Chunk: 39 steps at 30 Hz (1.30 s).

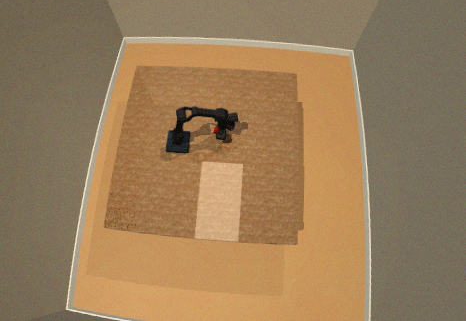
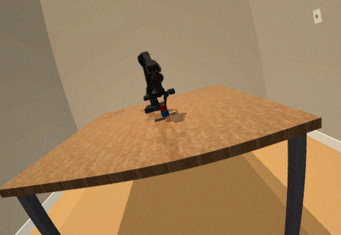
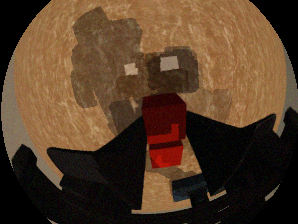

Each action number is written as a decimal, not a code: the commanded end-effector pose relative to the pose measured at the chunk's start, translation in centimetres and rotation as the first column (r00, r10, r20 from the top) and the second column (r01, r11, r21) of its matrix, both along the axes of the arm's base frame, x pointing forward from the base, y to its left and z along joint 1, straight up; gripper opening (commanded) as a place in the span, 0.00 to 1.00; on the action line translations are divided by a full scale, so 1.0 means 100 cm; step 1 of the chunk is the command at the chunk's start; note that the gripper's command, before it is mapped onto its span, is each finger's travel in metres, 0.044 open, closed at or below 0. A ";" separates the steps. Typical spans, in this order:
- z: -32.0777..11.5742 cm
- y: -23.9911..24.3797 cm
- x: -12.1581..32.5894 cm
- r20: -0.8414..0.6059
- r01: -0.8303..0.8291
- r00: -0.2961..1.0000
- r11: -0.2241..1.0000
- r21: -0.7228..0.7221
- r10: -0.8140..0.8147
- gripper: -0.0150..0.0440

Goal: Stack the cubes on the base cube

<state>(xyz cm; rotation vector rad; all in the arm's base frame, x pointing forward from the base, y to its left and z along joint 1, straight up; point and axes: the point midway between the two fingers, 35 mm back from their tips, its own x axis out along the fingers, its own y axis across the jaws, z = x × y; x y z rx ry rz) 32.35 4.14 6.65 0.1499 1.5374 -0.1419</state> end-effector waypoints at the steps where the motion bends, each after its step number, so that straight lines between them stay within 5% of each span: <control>1: -0.001 0.000 0.000 0.000 0.002 1.000 1.000 0.001 -0.002 0.43; 11: -0.001 0.000 0.000 0.000 0.002 1.000 1.000 0.001 -0.002 0.43; 15: -0.001 0.000 0.000 0.000 0.002 1.000 1.000 0.001 -0.002 0.60; 39: 0.027 0.000 -0.001 0.000 0.000 1.000 1.000 0.000 0.000 0.60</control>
